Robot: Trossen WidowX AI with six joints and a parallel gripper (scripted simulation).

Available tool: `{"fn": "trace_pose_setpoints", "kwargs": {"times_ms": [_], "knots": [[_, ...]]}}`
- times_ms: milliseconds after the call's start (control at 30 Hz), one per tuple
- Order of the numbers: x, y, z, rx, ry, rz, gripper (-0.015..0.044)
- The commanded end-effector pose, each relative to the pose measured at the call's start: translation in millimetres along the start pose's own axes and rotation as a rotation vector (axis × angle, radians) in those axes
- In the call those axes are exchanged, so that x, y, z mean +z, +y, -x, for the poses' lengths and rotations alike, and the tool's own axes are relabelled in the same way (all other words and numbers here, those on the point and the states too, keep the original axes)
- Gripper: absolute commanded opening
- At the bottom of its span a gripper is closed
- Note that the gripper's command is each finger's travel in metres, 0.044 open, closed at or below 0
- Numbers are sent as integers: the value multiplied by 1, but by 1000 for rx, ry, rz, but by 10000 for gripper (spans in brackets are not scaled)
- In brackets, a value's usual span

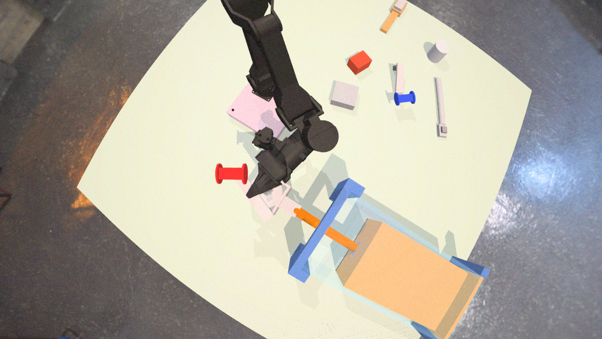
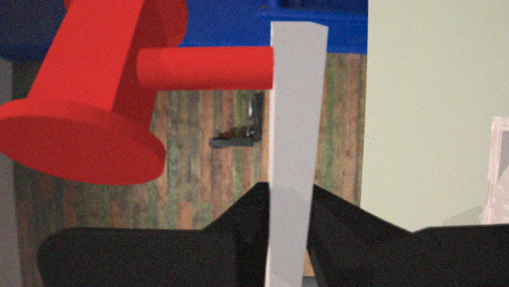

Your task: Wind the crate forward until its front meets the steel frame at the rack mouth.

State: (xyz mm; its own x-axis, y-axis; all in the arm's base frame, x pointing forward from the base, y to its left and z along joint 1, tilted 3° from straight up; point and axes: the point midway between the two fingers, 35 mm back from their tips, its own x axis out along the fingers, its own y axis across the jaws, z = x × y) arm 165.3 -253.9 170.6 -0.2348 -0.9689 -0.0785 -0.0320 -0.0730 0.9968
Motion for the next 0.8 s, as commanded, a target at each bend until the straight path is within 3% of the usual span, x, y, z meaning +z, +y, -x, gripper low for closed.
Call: {"fn": "trace_pose_setpoints", "kwargs": {"times_ms": [0,433,767], "knots": [[2,0,2,0,1,-2,0],[41,-15,24,-2,1,1,0],[42,-20,22,13,3,-7,0]]}}
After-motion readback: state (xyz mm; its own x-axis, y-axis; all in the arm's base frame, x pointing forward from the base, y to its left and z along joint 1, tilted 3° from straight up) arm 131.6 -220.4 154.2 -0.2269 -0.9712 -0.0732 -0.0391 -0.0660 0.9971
